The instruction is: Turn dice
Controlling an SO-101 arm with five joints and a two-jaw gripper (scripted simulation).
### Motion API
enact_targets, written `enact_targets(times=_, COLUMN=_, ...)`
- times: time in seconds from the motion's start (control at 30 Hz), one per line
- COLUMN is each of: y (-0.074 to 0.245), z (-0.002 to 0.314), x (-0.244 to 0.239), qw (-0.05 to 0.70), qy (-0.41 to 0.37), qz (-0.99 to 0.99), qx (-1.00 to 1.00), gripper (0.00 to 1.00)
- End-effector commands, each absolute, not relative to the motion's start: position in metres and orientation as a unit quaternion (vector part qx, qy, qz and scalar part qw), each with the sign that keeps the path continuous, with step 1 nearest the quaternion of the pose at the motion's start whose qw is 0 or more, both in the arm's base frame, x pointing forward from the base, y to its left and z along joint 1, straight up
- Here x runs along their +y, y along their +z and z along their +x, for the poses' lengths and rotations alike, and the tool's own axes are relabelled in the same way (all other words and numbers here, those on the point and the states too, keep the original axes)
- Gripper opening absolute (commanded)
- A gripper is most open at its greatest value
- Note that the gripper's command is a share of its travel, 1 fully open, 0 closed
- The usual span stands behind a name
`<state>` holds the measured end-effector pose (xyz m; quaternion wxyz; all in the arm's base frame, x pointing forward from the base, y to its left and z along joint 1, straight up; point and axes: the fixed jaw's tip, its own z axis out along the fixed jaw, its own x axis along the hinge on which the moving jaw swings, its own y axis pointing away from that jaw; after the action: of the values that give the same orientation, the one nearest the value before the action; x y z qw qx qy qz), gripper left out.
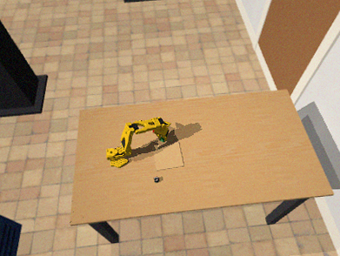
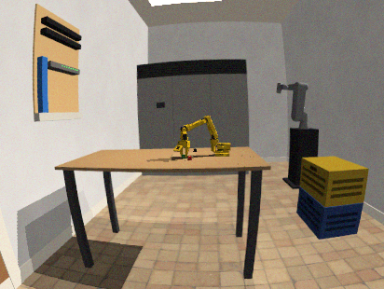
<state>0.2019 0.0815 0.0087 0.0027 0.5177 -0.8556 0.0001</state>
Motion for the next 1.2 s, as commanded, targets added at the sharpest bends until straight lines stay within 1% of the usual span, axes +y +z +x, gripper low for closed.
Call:
enact_targets(times=0.0, y=0.017, z=0.21, x=0.082, qw=-0.018, qy=0.004, qz=0.518, qx=-0.855, gripper=0.09)
enact_targets(times=0.13, y=0.017, z=0.21, x=0.082, qw=-0.018, qy=0.004, qz=0.518, qx=-0.855, gripper=0.08)
enact_targets(times=0.43, y=0.017, z=0.21, x=0.082, qw=-0.018, qy=0.004, qz=0.518, qx=-0.855, gripper=0.0)
enact_targets(times=0.77, y=0.019, z=0.21, x=0.082, qw=-0.018, qy=0.004, qz=0.518, qx=-0.855, gripper=0.0)
enact_targets(times=1.17, y=0.045, z=0.21, x=0.082, qw=-0.018, qy=0.004, qz=0.518, qx=-0.855, gripper=0.0)
